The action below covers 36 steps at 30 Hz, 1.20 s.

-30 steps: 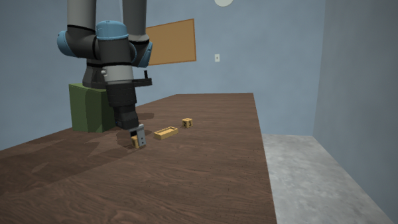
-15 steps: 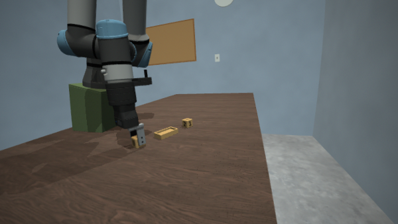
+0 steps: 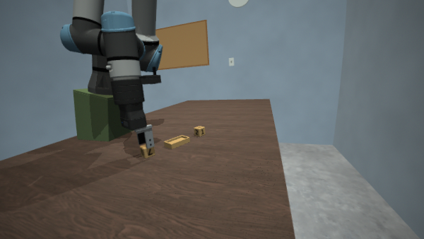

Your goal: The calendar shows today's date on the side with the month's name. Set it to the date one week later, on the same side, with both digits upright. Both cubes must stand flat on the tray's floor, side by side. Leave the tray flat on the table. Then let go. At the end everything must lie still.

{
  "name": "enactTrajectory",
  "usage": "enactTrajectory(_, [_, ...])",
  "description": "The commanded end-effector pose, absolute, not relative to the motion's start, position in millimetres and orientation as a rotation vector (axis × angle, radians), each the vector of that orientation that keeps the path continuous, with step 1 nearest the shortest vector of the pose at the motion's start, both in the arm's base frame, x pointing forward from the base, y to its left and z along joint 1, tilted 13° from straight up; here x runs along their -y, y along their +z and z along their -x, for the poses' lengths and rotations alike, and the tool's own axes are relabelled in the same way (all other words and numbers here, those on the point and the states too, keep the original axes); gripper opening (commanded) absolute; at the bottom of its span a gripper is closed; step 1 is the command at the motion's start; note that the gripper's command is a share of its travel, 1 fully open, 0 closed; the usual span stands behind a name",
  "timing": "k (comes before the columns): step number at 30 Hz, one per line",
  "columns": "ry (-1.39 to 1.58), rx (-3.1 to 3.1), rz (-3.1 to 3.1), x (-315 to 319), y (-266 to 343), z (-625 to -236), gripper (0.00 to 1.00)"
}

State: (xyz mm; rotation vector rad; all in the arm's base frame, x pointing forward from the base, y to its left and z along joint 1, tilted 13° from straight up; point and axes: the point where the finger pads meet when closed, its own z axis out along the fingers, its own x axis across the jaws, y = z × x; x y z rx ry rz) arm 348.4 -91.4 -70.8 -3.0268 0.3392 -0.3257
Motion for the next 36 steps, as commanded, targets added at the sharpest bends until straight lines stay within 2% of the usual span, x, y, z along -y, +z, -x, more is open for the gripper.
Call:
enactTrajectory(1, [-0.328, -0.339, 3.028, 92.1, -61.6, -346.7, 0.9])
enactTrajectory(16, [-0.328, -0.339, 3.028, 94.1, -23.9, -338.2, 0.9])
enactTrajectory(36, [-0.328, -0.339, 3.028, 95.1, -5.7, -334.1, 0.9])
